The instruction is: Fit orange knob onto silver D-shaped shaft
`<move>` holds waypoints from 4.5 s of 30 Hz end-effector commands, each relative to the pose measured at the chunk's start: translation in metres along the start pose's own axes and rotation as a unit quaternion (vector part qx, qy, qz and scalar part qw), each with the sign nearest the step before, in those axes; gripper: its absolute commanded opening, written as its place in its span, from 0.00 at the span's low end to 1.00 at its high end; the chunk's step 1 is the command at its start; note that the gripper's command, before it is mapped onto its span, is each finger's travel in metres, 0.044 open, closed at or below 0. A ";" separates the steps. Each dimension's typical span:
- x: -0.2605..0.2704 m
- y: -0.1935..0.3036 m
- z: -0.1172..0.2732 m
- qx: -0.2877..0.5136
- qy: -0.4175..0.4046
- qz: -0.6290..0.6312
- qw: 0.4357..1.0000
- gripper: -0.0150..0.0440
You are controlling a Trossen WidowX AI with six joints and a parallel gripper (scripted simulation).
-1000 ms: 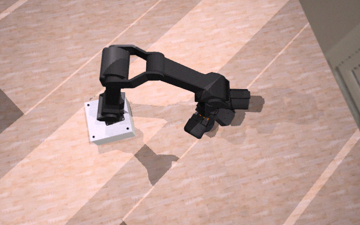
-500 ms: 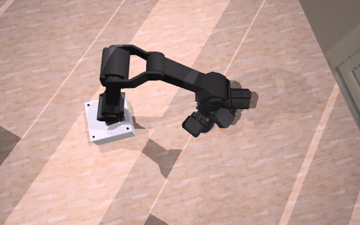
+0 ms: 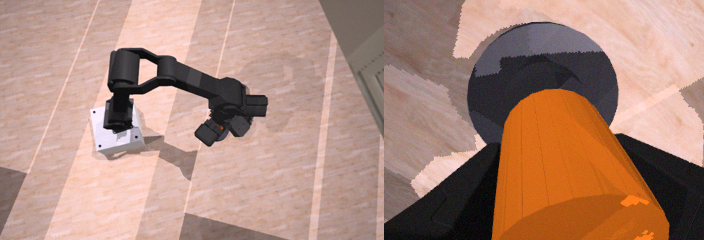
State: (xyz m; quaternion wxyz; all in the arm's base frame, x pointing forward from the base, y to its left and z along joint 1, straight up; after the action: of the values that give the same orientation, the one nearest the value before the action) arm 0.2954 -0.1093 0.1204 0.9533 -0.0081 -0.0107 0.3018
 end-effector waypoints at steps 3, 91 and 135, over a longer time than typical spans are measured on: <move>-0.001 0.001 0.000 0.000 0.000 -0.002 1.000 0.25; -0.001 0.001 0.000 0.000 0.000 -0.210 0.978 0.25; 0.000 0.000 0.000 0.000 0.000 -0.311 0.950 0.25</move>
State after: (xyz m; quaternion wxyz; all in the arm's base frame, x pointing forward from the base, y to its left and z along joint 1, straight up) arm 0.2959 -0.1096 0.1209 0.9999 -0.0046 -0.0129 -0.0078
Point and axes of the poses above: the point midway between the two fingers, 35 mm back from their tips, its own z axis back along the fingers, its own x axis across the jaws, y = z × x, the point moved 9 cm from there along z, back along the fingers, and after that the axes turned 4 degrees about z, right-handed, at the moved point
